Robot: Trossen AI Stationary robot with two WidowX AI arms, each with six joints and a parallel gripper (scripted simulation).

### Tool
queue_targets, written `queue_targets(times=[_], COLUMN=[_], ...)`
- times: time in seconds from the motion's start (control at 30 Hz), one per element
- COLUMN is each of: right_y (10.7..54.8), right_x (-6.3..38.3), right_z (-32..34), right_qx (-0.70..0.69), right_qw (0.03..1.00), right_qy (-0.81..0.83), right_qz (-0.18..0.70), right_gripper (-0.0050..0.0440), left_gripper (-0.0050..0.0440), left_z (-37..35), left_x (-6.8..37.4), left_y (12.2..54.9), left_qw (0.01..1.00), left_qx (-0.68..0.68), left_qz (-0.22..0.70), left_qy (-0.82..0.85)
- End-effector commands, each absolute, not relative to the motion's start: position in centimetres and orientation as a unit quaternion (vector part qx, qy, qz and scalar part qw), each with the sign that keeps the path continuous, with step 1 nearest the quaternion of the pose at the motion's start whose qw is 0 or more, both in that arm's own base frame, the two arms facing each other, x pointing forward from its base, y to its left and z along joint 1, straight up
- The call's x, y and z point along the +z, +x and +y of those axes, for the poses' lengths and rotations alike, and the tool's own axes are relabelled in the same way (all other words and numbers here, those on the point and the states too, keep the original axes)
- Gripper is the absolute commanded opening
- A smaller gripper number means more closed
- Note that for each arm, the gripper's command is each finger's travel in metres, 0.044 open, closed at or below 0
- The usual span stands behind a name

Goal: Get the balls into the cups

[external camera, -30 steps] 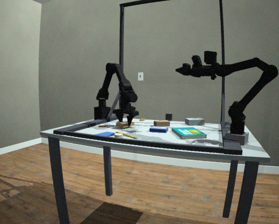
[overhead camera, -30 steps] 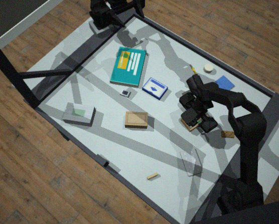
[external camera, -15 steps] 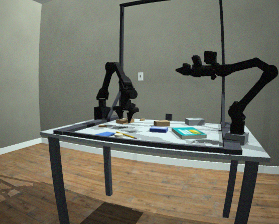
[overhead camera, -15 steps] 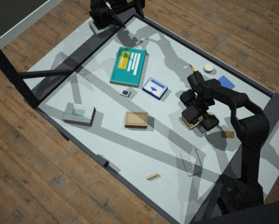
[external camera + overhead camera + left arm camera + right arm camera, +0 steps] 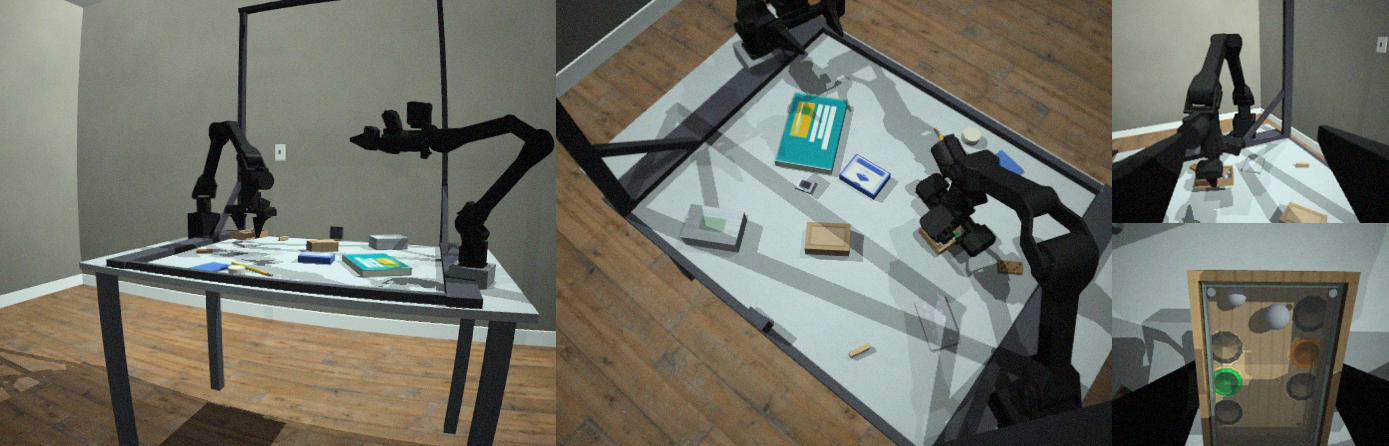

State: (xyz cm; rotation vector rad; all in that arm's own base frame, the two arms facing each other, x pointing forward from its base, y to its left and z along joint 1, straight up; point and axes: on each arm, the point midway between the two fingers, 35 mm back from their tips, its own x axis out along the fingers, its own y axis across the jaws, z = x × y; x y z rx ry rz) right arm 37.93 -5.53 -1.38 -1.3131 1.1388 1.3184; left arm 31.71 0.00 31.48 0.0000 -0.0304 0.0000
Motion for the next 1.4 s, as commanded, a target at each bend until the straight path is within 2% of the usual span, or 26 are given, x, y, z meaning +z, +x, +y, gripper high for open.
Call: queue_targets(times=[0.0,0.5,1.37], right_y=[38.8,38.8,38.6], right_x=[0.6,1.7,0.7], right_z=[-5.6,-5.6,-5.6], right_qx=[0.521,0.521,0.531], right_qw=[0.472,0.473,0.467], right_qy=[-0.548,-0.548,-0.539], right_qz=[0.453,0.453,0.457], right_gripper=[-0.0050,-0.0050,-0.0050], left_gripper=[0.0400,0.0400,0.0400], left_z=[0.0,0.0,0.0], left_x=[32.3,32.3,32.3], left_y=[31.6,31.6,31.6], left_qw=[1.000,1.000,1.000], left_qx=[0.000,0.000,0.000], left_qz=[-0.025,-0.025,-0.025], left_qy=[0.000,0.000,0.000])
